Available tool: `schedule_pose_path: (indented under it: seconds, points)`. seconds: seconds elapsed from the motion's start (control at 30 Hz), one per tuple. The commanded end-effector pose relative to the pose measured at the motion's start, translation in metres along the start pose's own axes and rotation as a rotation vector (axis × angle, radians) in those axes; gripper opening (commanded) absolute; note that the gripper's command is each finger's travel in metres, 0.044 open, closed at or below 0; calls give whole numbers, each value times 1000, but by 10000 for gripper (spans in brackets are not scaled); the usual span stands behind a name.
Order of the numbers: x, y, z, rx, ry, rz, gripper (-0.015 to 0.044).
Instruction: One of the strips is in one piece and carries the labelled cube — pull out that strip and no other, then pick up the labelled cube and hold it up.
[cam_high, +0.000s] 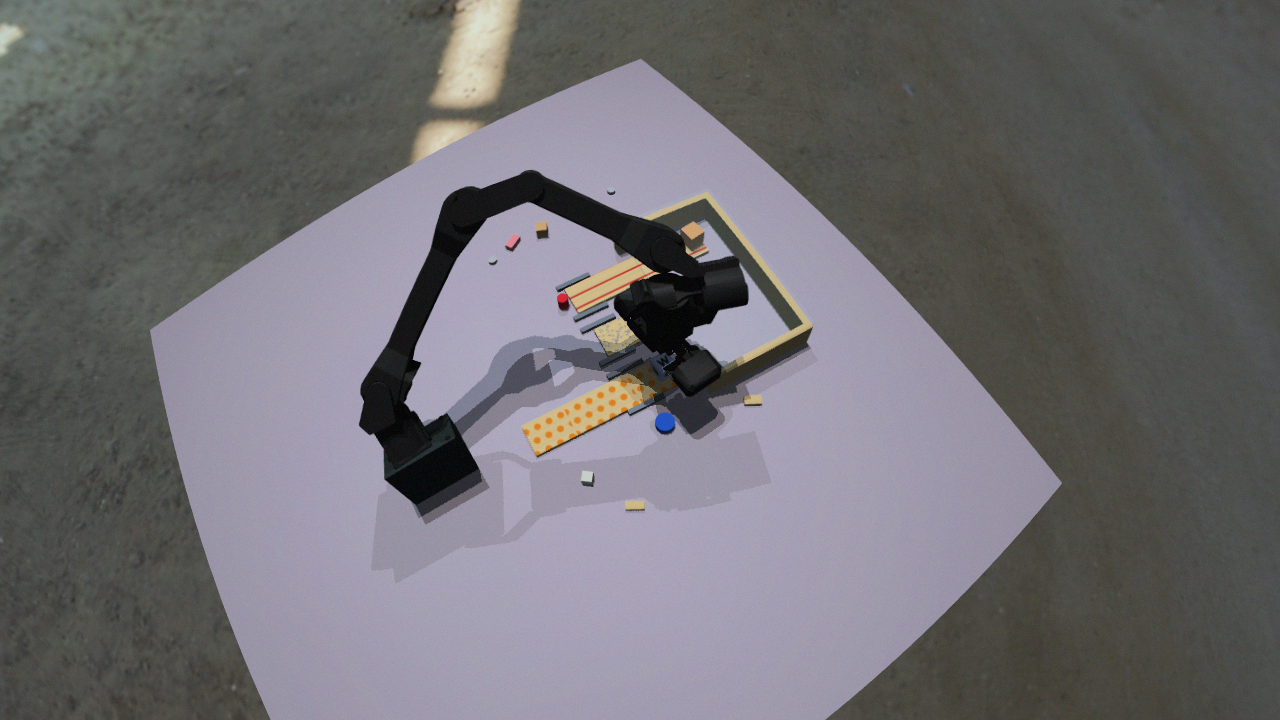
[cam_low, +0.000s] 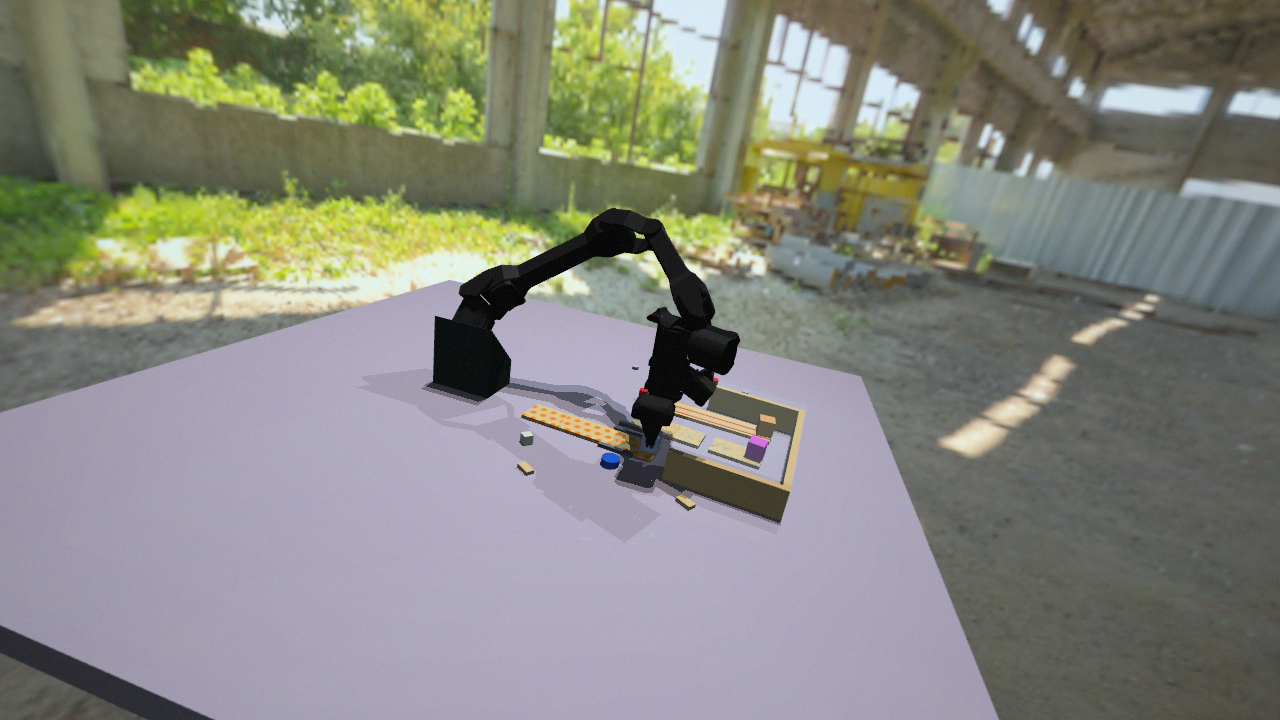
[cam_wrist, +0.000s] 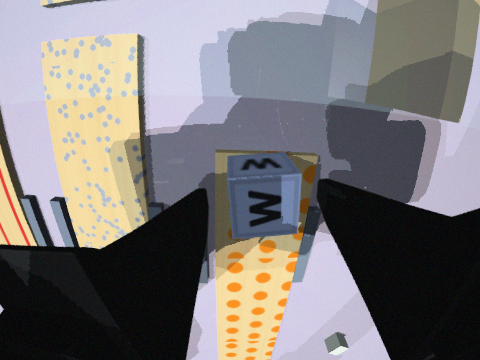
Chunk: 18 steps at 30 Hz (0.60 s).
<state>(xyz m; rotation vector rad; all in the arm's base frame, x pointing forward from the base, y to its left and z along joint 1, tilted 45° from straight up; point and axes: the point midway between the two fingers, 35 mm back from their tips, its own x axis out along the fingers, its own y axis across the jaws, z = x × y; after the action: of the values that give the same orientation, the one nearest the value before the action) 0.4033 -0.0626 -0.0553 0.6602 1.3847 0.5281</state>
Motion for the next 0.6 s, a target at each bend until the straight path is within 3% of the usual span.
schedule_pose_path:
  seconds: [0.0, 0.4, 0.57]
  points:
    - [10, 0, -3, 10, 5, 6, 250]
    - [17, 0, -3, 10, 5, 7, 250]
    - [15, 0, -2, 2, 3, 2, 119]
